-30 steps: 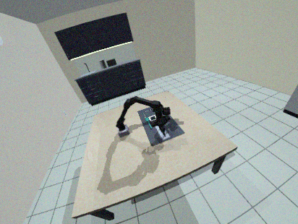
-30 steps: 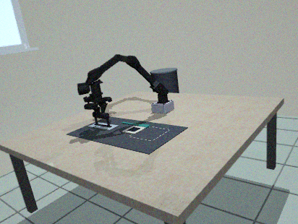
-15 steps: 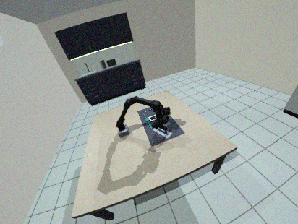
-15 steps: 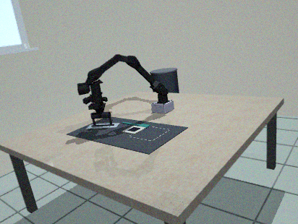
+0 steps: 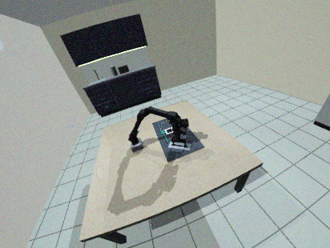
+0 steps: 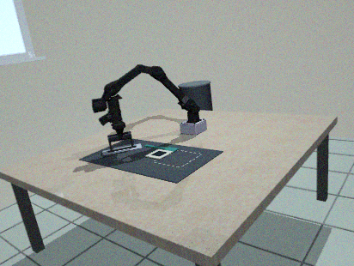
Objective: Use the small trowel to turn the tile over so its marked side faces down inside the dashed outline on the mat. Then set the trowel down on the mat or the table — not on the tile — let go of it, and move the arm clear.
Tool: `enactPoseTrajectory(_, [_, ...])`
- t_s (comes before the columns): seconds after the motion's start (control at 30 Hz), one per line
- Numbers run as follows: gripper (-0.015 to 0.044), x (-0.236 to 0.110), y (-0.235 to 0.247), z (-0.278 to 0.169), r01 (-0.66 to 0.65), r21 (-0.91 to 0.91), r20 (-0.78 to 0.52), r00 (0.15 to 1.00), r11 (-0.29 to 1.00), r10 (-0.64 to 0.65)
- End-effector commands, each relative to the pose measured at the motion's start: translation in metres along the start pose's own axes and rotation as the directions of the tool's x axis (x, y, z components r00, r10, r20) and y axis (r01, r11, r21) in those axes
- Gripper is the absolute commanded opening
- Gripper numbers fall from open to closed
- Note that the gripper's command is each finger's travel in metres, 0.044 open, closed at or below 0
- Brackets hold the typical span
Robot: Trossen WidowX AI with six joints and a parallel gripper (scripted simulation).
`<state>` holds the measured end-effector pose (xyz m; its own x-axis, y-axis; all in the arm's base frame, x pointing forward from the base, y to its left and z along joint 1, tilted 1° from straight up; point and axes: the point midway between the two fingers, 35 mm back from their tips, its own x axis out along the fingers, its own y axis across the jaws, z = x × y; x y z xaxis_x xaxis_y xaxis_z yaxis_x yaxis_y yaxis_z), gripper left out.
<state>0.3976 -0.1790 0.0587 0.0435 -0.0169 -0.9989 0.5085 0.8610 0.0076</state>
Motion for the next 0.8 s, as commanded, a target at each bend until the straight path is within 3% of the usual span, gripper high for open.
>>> enactPoseTrajectory(0.0, [0.013, 0.0, 0.0002, 0.0001, 0.0, -0.128, 0.001, 1.0, 0.992, 0.0])
enactPoseTrajectory(0.37, [0.013, 0.0, 0.0002, 0.0, 0.001, -0.442, 0.001, 1.0, 0.897, 0.0])
enactPoseTrajectory(0.77, [0.013, 0.0, 0.0002, 0.0, 0.001, -0.729, 0.0, 1.0, 0.684, 0.0])
